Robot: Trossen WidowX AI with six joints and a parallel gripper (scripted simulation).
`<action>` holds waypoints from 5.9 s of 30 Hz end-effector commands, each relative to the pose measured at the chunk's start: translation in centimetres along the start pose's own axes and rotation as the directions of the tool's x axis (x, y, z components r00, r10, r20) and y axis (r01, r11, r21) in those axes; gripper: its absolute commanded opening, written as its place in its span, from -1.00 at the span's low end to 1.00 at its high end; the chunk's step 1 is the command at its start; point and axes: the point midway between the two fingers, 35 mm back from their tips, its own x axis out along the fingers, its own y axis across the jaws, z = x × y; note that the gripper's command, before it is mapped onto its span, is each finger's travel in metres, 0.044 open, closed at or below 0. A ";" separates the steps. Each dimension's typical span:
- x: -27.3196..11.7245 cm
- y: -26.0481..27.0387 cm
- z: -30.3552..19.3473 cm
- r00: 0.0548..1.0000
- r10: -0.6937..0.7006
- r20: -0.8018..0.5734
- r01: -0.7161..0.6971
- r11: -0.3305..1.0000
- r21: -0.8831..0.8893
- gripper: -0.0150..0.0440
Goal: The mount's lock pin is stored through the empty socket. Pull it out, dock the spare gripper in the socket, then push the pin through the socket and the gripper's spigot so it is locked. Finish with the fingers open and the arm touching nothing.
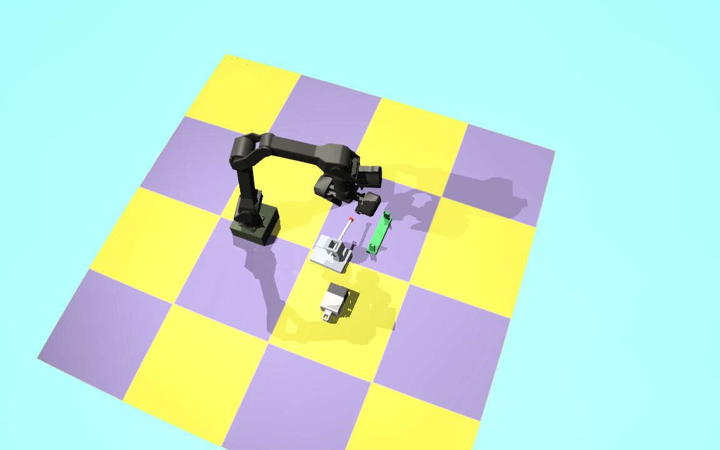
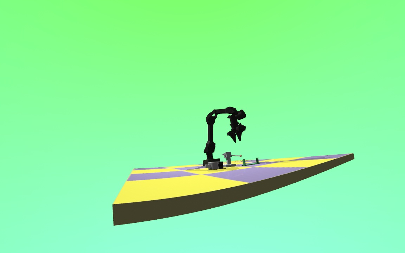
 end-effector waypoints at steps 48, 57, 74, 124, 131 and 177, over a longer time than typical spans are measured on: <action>12.1 1.5 -0.6 0.996 0.077 -0.041 -0.079 0.996 -0.031 0.53; 13.1 1.7 -0.7 0.996 0.077 -0.041 -0.079 0.996 -0.031 0.53; 13.1 1.7 -0.7 0.996 0.077 -0.041 -0.079 0.996 -0.031 -0.49; 12.0 1.5 2.3 0.993 0.091 0.078 -0.088 0.995 -0.040 -0.49; 12.0 1.5 2.7 0.993 0.094 0.077 -0.091 0.995 -0.039 -0.49; 11.7 1.6 5.9 0.991 0.115 0.070 -0.112 0.993 -0.038 -0.49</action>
